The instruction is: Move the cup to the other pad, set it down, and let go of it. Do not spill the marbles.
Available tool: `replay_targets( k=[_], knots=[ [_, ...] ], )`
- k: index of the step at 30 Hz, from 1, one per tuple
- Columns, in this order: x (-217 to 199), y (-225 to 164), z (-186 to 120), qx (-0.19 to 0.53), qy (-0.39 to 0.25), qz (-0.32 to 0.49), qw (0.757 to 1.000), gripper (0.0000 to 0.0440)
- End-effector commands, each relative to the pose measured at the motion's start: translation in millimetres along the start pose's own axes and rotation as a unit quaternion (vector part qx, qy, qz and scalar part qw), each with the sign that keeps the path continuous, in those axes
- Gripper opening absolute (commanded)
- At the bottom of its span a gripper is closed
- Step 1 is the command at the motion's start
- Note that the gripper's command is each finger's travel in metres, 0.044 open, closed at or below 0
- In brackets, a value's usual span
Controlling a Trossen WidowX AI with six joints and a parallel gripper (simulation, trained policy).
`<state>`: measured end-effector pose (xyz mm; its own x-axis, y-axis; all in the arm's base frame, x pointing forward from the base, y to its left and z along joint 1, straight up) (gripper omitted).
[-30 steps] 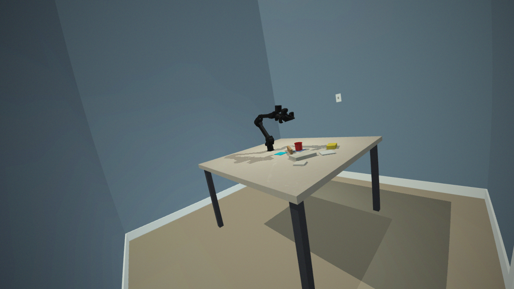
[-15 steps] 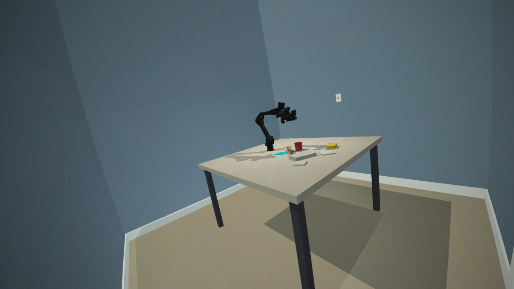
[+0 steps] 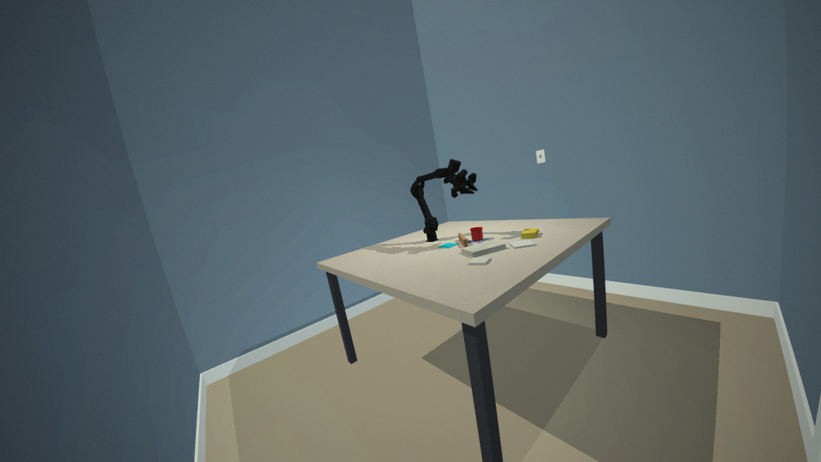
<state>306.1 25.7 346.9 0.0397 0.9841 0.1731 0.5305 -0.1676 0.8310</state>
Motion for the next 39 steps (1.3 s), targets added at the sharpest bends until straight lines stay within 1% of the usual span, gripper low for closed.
replay_targets(
  k=[1,9,18,29,39],
  knots=[
    [4,1,5,0.029,0.000,0.024,0.999,0.0123],
    [10,2,12,0.080,-0.008,0.069,0.994,0.0127],
    [15,0,20,0.138,-0.027,0.114,0.983,0.0126],
    [16,-7,31,0.207,-0.062,0.152,0.964,0.0120],
    [13,-20,43,0.270,-0.100,0.165,0.943,0.0128]
  ],
)
Point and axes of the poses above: the point midway between the two fingers, 35 mm back from their tips, its own z axis out along the fingers, its own x axis across the jaws, y = z × x, the point moved 6 cm from there along -z, back along the fingers, and after that the axes turned 15 degrees about -z, right-handed, at the moved point
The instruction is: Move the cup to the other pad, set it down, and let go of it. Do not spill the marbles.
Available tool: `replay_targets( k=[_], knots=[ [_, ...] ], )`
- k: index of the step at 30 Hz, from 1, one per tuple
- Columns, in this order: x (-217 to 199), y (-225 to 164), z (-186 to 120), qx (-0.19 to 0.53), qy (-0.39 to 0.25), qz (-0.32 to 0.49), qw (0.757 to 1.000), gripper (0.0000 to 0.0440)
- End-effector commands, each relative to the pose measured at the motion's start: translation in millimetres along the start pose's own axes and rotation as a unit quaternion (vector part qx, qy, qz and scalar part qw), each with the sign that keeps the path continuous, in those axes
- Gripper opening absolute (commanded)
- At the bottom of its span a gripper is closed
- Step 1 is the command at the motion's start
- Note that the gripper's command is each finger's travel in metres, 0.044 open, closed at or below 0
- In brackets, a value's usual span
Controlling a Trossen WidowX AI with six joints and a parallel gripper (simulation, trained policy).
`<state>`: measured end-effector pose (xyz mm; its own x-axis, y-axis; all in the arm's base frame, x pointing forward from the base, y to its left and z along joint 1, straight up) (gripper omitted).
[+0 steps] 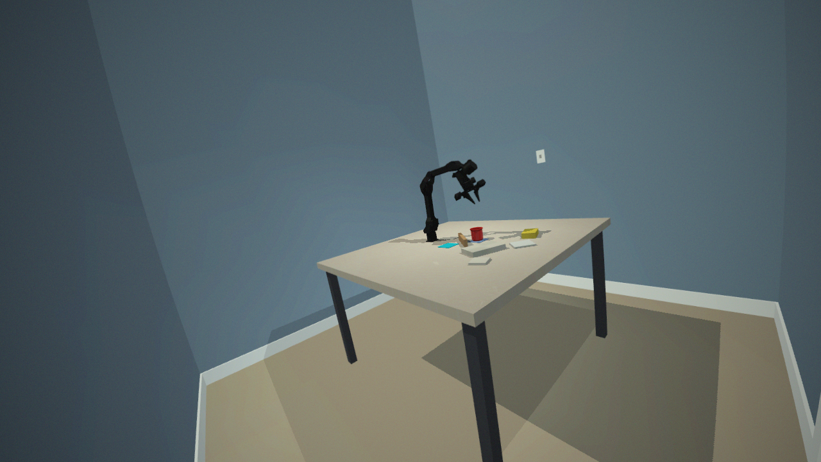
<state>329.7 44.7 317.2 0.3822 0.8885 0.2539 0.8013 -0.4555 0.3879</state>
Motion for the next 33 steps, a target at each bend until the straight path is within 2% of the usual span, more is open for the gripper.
replay_targets(
  k=[1,21,33],
  knots=[
    [-2,-1,10,0.026,-0.023,0.008,0.999,0.0129],
    [-16,-18,54,0.146,-0.124,0.014,0.981,0.0142],
    [-26,-31,83,0.188,-0.172,0.021,0.967,0.0155]
  ],
)
Point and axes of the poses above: the point midway between the two fingers, 35 mm back from their tips, its own z axis out along the fingers, its own x axis across the jaws, y = z × x, the point moved 6 cm from there along -z, back along the fingers, and after that the axes turned 15 degrees about -z, right-handed, at the moved point
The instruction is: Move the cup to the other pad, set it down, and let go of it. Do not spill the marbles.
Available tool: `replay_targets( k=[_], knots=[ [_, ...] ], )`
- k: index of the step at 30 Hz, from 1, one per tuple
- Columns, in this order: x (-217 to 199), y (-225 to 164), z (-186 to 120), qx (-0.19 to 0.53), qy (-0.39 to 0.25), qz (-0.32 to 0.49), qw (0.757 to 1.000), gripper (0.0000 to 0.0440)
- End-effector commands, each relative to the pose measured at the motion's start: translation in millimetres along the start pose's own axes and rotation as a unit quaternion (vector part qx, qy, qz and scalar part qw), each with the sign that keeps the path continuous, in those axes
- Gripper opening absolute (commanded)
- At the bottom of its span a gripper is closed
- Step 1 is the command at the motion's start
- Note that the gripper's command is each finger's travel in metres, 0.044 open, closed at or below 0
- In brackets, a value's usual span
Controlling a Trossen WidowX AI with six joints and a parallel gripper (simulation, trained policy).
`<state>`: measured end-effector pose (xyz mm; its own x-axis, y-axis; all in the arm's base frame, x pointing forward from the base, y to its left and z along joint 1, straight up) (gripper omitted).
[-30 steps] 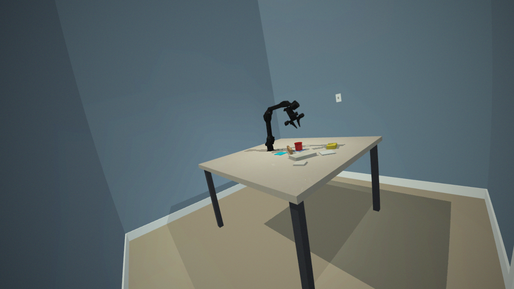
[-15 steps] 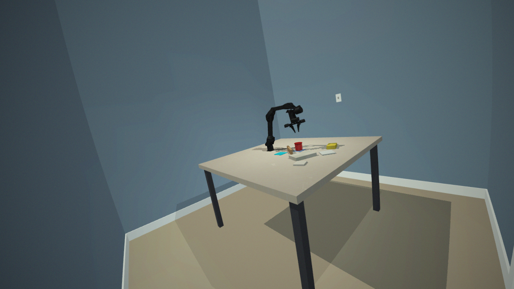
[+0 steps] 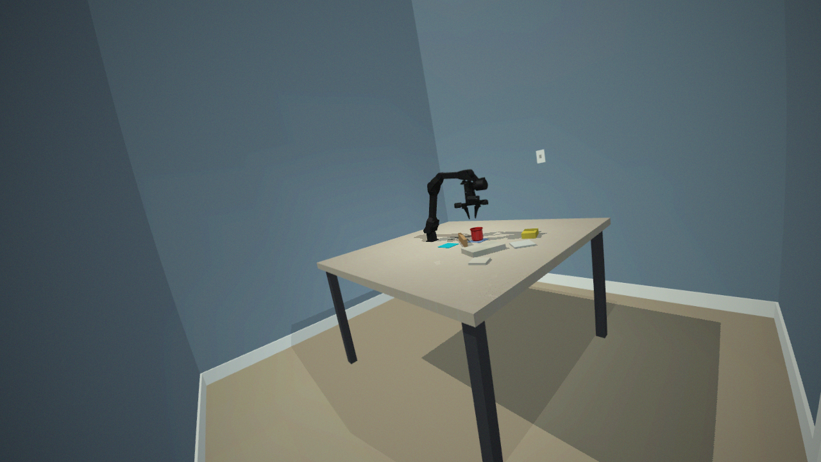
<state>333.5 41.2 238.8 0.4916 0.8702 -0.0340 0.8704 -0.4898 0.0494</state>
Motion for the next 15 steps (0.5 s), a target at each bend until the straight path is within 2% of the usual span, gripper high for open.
replay_targets(
  k=[1,15],
  knots=[
    [0,-1,17,0.019,-0.023,0.004,1.000,0.0156],
    [2,-5,62,0.049,-0.058,0.007,0.997,0.0171]
  ],
)
Point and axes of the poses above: the point midway between the two fingers, 35 mm back from their tips, its own z axis out along the fingers, its own x axis across the jaws, y = z × x, the point moved 6 cm from there along -z, back along the fingers, and after that the axes turned 15 degrees about -z, right-handed, at the moved point
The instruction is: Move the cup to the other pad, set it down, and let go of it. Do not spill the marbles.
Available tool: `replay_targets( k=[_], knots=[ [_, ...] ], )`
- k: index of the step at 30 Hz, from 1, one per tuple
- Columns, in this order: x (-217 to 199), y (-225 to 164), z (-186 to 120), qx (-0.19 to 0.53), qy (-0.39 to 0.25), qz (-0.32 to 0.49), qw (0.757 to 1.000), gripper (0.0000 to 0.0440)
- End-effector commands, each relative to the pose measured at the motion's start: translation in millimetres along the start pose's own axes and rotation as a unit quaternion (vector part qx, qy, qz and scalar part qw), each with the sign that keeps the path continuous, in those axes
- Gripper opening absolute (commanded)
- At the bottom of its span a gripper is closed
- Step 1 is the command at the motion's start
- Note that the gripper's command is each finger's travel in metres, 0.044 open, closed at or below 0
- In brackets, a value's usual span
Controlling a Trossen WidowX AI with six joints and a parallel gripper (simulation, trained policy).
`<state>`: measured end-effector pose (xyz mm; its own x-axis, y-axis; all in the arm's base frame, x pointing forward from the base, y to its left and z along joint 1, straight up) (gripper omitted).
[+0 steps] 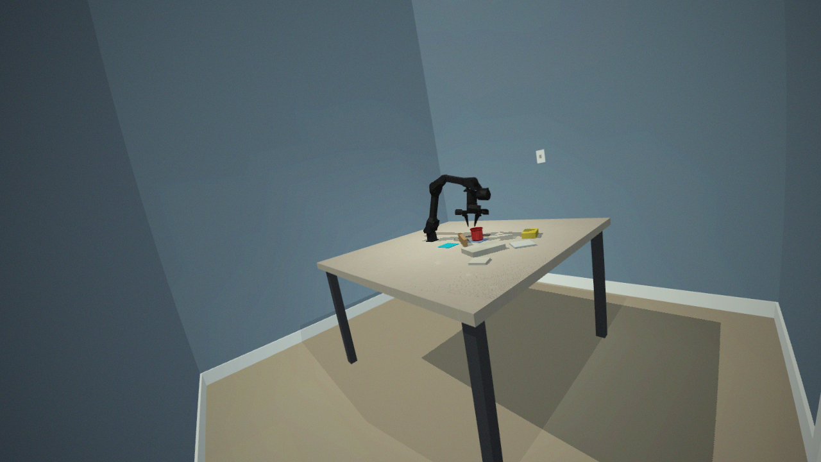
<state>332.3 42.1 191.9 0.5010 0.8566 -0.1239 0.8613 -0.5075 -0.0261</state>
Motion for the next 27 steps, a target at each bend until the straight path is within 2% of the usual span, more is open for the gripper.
replay_targets(
  k=[1,15,22,27],
  knots=[
    [2,0,18,0.012,-0.015,0.000,1.000,0.0172],
    [7,-3,71,0.031,-0.028,-0.037,0.998,0.0166],
    [6,-6,80,0.028,-0.029,-0.067,0.997,0.0019],
    [4,-8,76,0.024,-0.026,-0.074,0.997,0.0004]
  ],
)
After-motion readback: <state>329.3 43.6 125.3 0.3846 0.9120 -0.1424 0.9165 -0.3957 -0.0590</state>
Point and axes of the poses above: the point midway between the two fingers, 35 mm back from their tips, its own z axis out along the fingers, its own x axis across the jaws, y = z × x, the point moved 6 cm from there along -z, back along the fingers, and after that the axes turned 15 degrees about -z, right-handed, at the moved point
